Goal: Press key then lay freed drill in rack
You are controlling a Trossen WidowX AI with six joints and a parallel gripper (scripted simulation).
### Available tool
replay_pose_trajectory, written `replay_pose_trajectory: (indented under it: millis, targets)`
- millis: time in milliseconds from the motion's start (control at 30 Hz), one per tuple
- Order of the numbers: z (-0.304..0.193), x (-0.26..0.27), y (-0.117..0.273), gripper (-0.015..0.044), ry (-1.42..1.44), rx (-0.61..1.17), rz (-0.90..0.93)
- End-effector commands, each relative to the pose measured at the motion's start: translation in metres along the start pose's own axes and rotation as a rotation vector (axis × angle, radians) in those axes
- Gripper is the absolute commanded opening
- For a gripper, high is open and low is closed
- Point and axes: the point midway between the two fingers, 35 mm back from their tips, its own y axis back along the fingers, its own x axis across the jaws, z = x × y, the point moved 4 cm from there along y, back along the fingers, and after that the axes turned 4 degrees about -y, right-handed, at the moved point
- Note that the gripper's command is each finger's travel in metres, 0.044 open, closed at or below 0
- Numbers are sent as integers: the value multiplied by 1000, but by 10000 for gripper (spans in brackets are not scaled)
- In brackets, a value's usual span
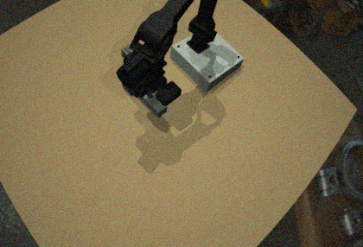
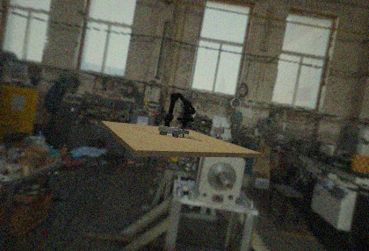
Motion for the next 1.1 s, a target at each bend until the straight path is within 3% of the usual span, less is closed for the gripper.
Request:
replay_pose_trajectory:
  millis: [0, 200, 433, 1067]
  targets:
    - [2, 1, 10, 105, 2, 24, -4]
    - [4, -3, 67, 262, 2, 24, -4]
    - [10, -16, 54, 440, 136, 9, -1]
    - [15, -149, -33, 440, 1412, 26, -1]
